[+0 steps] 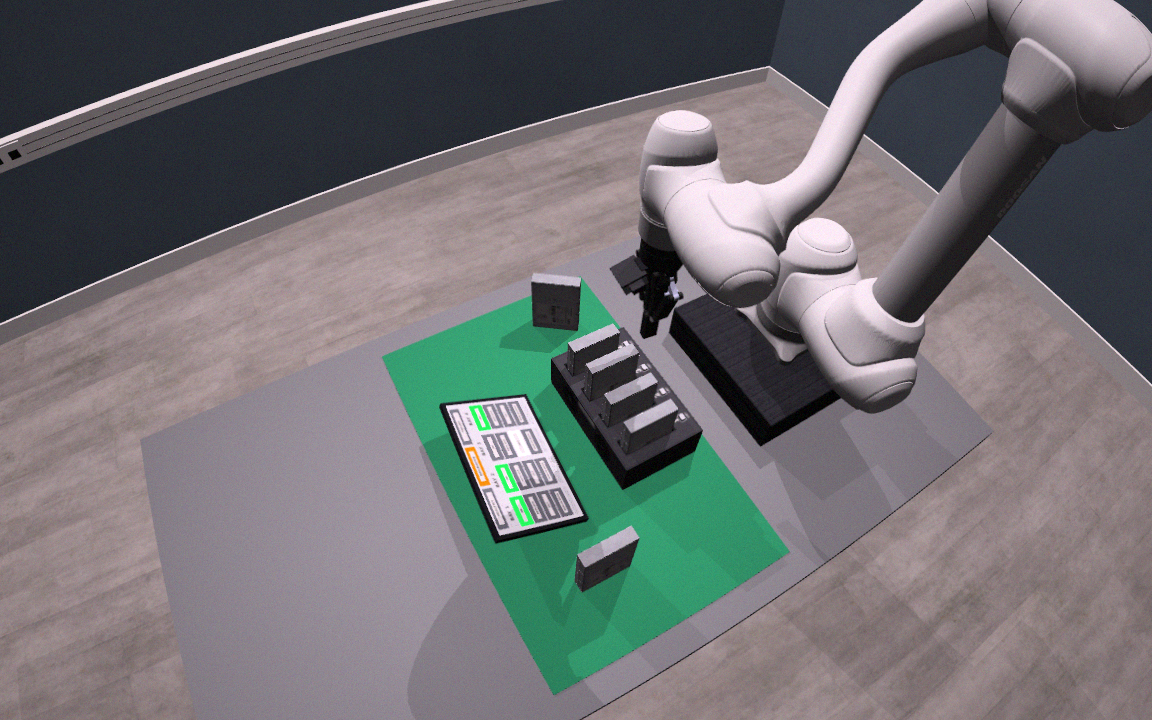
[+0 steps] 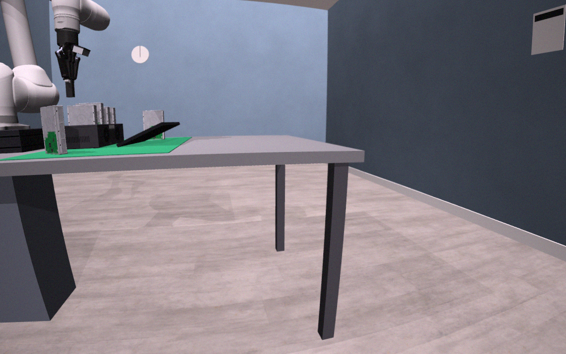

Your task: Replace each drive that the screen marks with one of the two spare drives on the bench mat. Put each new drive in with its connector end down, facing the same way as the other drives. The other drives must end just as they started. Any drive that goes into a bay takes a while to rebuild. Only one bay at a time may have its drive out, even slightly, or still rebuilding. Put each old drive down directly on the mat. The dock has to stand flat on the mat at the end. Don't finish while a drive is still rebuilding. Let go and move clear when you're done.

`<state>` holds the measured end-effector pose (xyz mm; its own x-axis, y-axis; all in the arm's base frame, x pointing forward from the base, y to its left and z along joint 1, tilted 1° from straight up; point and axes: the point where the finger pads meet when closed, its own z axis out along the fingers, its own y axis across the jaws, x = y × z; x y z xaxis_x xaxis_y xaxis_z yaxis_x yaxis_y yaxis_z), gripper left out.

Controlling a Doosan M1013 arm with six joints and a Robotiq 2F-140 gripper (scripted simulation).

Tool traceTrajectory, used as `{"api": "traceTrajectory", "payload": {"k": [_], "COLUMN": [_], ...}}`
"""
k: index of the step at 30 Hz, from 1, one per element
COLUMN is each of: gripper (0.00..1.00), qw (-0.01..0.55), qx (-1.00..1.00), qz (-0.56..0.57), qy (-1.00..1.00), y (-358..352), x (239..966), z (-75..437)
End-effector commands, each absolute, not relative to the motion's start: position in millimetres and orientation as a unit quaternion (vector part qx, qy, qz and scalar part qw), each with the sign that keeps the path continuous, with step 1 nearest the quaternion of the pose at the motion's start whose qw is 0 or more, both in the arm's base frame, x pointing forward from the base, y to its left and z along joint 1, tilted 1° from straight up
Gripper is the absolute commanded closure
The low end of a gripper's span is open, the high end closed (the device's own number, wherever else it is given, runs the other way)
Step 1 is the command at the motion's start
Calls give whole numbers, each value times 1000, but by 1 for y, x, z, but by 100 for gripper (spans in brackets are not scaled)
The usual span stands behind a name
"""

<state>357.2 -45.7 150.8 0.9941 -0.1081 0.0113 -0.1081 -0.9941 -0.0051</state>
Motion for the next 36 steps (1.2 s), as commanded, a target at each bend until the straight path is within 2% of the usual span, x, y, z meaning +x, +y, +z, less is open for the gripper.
{"api": "traceTrajectory", "payload": {"k": [1,11,13,14,22,23,36], "gripper": [90,90,90,90,90,11,11], "qw": [2,16,16,18,13,9,5], "qx": [-985,-900,-900,-863,-746,-729,-715], "qz": [-6,-6,-6,-6,-3,-3,-4], "qy": [171,436,436,505,665,684,699], "y": [-46,-46,-46,-46,-46,-46,-46], "x": [369,416,416,420,430,430,430], "z": [152,152,152,152,152,152,152]}}
